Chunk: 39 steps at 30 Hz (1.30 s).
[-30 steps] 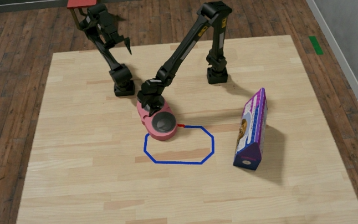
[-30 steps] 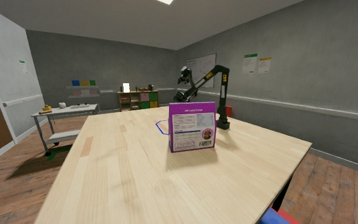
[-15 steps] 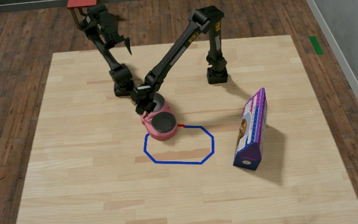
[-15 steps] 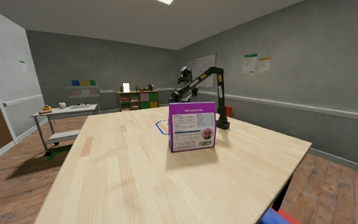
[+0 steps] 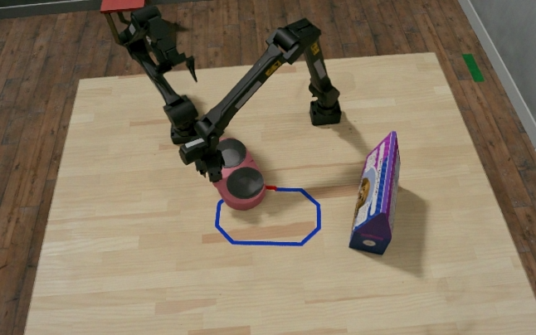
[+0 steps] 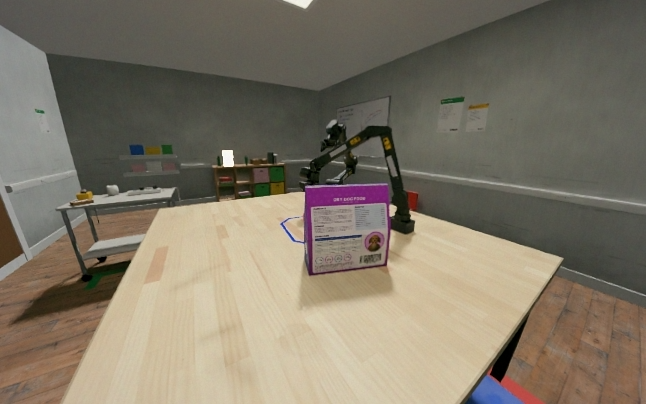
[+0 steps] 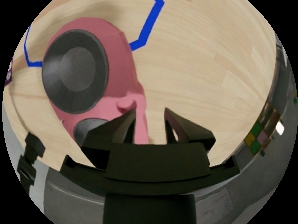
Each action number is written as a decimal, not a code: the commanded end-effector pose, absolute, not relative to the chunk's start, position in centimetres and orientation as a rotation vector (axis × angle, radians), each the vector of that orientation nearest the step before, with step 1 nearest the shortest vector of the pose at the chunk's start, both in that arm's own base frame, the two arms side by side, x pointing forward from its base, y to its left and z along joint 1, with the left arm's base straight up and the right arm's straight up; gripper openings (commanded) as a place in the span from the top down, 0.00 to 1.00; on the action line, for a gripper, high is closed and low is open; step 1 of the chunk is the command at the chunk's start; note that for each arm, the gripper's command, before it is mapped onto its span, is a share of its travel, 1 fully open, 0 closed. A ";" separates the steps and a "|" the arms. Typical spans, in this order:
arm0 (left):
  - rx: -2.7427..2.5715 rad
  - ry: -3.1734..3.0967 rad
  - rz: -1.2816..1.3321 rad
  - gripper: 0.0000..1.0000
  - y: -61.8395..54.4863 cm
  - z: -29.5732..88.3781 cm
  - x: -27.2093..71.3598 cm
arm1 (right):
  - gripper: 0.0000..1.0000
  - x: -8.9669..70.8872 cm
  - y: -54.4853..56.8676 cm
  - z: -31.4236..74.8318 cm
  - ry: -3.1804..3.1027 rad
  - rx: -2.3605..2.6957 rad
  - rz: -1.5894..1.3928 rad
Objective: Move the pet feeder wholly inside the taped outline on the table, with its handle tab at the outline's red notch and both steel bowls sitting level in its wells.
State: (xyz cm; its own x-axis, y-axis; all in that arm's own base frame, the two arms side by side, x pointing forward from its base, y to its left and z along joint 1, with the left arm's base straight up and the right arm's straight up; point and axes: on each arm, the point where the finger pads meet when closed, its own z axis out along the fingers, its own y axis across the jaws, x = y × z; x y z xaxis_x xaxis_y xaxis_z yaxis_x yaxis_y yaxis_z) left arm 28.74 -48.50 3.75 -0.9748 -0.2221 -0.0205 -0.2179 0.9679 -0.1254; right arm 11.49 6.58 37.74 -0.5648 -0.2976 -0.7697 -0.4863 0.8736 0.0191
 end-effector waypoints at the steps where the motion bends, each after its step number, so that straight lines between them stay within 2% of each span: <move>1: -0.559 3.078 -0.130 0.63 -49.9 4.3 28.6 | 0.00 11.5 6.7 38.4 2.194 -0.590 0.283; 8: -0.579 3.083 -0.019 0.63 -48.8 2.2 28.1 | 0.00 11.5 6.7 38.4 2.194 -0.590 0.283; 29: -0.586 3.075 -0.046 0.63 -50.0 0.6 28.4 | 0.00 11.5 6.7 38.4 2.194 -0.590 0.283; 31: -0.583 3.076 -0.043 0.78 -49.9 0.5 28.4 | 0.00 11.5 6.7 38.4 2.194 -0.590 0.283; 39: -0.587 3.077 -0.037 0.86 -48.7 0.8 28.5 | 0.00 11.5 6.7 38.4 2.194 -0.590 0.283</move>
State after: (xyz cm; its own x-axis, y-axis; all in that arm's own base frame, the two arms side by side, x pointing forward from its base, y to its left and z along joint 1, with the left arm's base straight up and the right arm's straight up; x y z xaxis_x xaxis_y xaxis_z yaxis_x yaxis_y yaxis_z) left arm 28.11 -47.58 -0.28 -0.9293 -0.3693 0.0031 -0.3692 0.9293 0.0111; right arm 11.49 6.58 37.74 -0.5644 -0.2984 -0.7697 -0.4869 0.8733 0.0184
